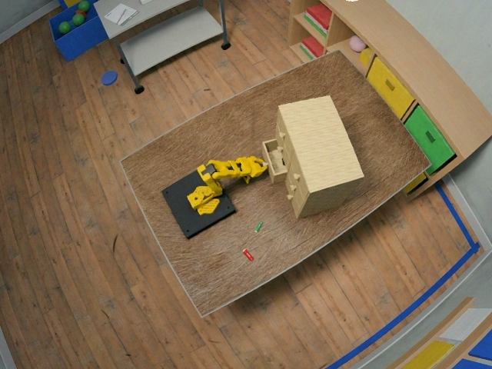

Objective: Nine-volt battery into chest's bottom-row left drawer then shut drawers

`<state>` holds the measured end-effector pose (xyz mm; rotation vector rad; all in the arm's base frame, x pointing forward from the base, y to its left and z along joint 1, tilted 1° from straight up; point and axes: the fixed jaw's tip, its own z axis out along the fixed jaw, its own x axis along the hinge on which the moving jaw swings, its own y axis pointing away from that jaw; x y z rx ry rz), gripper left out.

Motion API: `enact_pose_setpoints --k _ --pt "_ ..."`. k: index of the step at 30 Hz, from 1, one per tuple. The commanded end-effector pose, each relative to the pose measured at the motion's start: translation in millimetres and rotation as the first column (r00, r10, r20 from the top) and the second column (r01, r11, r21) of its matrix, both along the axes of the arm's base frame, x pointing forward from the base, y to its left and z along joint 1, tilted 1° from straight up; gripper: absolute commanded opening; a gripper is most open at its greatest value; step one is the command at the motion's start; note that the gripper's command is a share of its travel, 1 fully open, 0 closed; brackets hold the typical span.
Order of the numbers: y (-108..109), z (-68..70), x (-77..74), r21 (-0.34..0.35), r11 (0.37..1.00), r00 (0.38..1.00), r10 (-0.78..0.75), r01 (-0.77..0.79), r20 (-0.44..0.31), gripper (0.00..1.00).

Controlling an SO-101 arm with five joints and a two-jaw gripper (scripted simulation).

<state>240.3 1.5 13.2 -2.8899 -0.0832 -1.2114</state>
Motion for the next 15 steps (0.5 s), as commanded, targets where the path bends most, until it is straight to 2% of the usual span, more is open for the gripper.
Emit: enact_pose_setpoints --k 1,15 --pt "-1.5 0.6 6.2 0.012 1.000 1.000 -0.017 0.017 0.001 0.00" --pt "-3.7 0.6 15.8 0.012 1.000 1.000 -0.027 0.027 0.001 0.00"
